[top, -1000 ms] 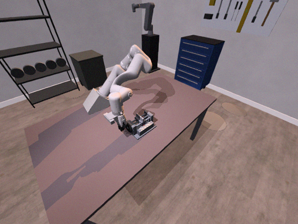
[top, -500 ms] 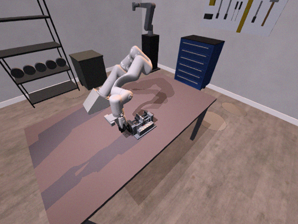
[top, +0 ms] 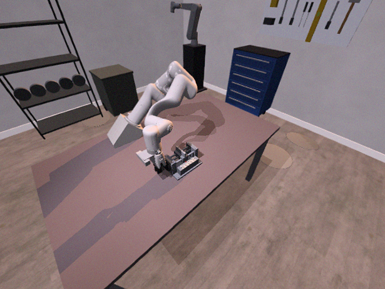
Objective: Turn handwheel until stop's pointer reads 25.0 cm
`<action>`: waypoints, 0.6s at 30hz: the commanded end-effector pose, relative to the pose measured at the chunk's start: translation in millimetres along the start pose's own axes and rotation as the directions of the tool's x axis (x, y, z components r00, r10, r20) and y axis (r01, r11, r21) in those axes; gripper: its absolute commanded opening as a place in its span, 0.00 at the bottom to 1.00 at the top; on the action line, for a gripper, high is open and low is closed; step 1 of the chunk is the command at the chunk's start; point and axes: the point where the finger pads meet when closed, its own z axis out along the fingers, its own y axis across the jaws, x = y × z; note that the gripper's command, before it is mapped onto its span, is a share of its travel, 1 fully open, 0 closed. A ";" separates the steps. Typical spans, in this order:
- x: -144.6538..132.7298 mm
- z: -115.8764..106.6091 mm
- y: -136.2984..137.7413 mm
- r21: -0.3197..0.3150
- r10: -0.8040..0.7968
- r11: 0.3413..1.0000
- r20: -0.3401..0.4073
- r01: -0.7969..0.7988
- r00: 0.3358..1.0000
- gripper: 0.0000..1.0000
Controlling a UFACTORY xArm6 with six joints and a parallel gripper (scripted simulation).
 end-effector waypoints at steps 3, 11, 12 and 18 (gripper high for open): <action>0.3 2.3 -6.0 0.002 0.000 1.000 -0.001 0.000 1.000 0.06; 0.3 4.3 -14.4 0.002 0.000 1.000 -0.001 0.000 1.000 0.06; 0.3 4.4 -15.5 0.002 0.000 1.000 -0.001 0.000 1.000 0.06; 0.3 4.2 -20.1 0.002 0.000 1.000 -0.001 0.000 1.000 0.06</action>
